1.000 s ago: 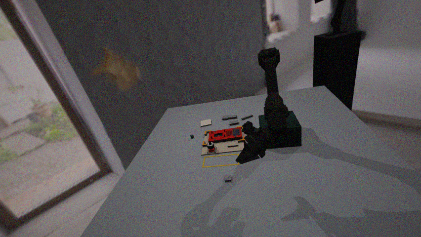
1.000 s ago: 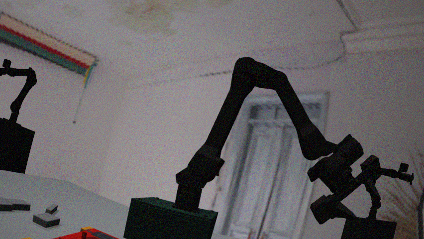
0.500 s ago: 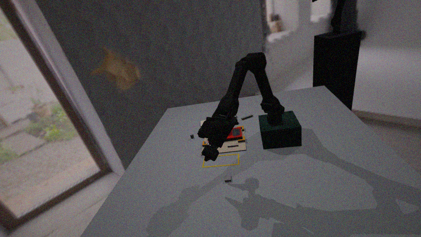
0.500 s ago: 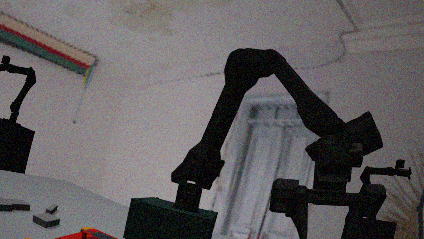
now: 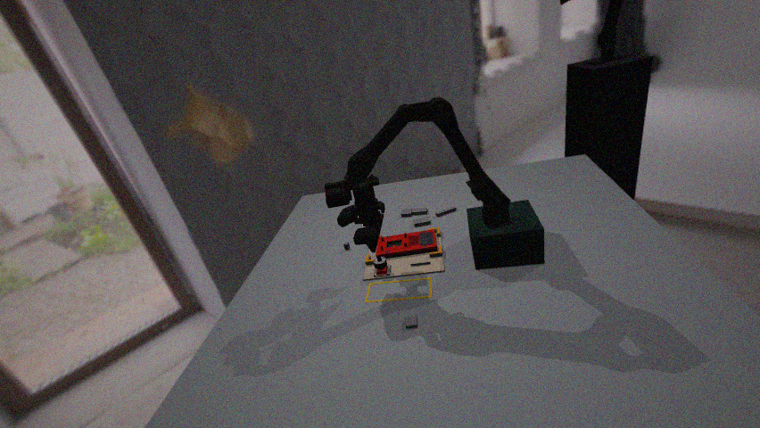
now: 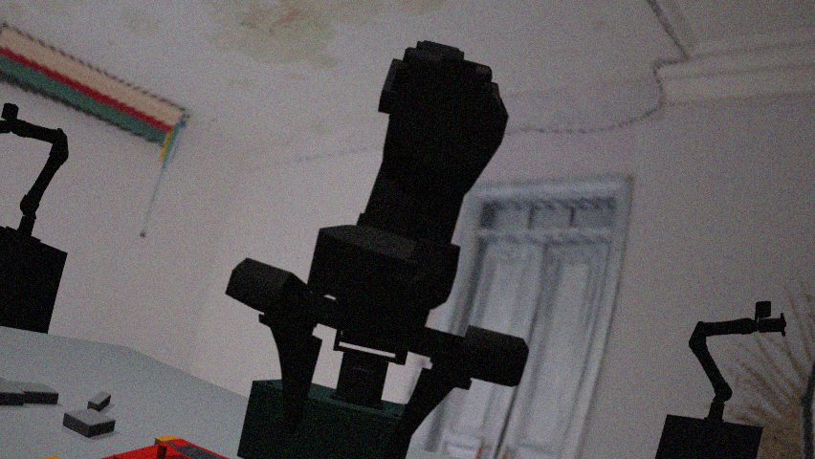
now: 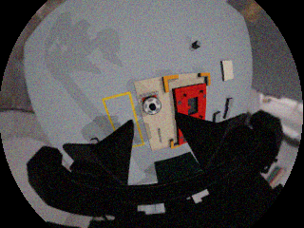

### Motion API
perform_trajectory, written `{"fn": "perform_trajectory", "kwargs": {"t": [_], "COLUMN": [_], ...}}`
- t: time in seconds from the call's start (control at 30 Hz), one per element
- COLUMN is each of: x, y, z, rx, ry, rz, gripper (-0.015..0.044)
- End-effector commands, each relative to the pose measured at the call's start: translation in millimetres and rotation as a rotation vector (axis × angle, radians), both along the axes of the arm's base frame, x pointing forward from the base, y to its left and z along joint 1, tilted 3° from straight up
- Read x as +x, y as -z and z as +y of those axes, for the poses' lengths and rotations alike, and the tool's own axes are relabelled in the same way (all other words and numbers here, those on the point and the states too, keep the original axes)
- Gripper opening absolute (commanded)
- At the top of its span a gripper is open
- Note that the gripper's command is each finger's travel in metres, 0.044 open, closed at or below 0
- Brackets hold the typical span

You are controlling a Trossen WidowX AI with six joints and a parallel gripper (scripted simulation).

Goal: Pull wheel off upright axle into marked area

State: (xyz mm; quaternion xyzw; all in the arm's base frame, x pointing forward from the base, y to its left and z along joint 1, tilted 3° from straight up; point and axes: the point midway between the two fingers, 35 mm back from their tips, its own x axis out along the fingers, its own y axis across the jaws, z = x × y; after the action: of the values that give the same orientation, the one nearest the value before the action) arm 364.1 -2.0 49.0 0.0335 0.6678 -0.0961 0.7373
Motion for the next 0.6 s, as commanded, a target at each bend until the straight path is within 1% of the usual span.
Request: {"fn": "perform_trajectory", "kwargs": {"t": [0.0, 0.4, 0.47, 0.57], "x": [-3.4, 0.9, 2.2, 4.5], "y": [-4.4, -2.4, 6.5, 30.8], "z": [-10.6, -6.4, -6.8, -8.0], "rx": [0.046, 0.046, 0.046, 0.046], "ry": [-0.03, -0.03, -0.03, -0.03], "rz": [0.037, 0.037, 0.037, 0.037], "gripper": [0.03, 0.03, 0.03, 0.03]}}
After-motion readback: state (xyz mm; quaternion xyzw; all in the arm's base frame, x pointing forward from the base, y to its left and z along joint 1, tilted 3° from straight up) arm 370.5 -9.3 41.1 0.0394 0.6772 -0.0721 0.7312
